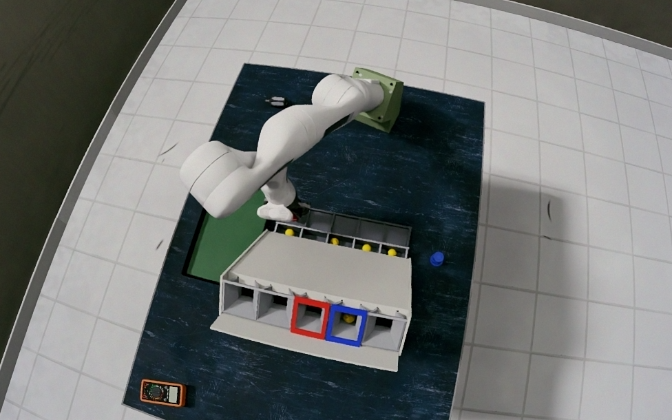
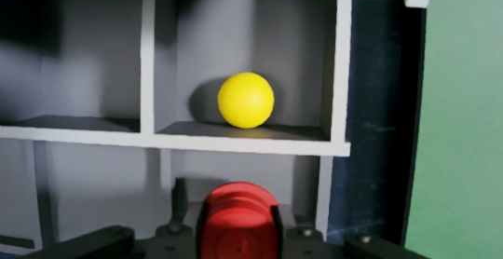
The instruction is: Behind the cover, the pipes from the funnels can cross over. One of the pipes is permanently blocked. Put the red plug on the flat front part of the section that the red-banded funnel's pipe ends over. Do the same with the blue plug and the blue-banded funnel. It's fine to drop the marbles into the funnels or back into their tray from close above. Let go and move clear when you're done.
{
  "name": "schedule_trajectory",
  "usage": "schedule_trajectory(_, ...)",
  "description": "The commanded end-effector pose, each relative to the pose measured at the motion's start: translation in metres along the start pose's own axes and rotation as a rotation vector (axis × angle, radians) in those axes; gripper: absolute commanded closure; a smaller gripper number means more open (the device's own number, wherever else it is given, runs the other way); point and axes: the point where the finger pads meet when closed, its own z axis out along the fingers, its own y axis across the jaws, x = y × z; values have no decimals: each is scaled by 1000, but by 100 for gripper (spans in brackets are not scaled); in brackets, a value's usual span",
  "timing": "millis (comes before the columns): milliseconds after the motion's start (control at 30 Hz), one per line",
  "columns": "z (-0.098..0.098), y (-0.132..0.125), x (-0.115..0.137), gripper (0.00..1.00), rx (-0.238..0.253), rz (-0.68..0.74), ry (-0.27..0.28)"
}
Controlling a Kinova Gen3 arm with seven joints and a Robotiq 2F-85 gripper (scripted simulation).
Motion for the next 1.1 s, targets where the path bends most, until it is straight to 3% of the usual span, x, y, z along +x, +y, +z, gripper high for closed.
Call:
schedule_trajectory(0,17,0,2,100,-77,-1,102)
schedule_trajectory(1033,17,-1,1,100,-76,-2,103)
schedule_trajectory(1067,17,0,3,58,-16,-2,17)
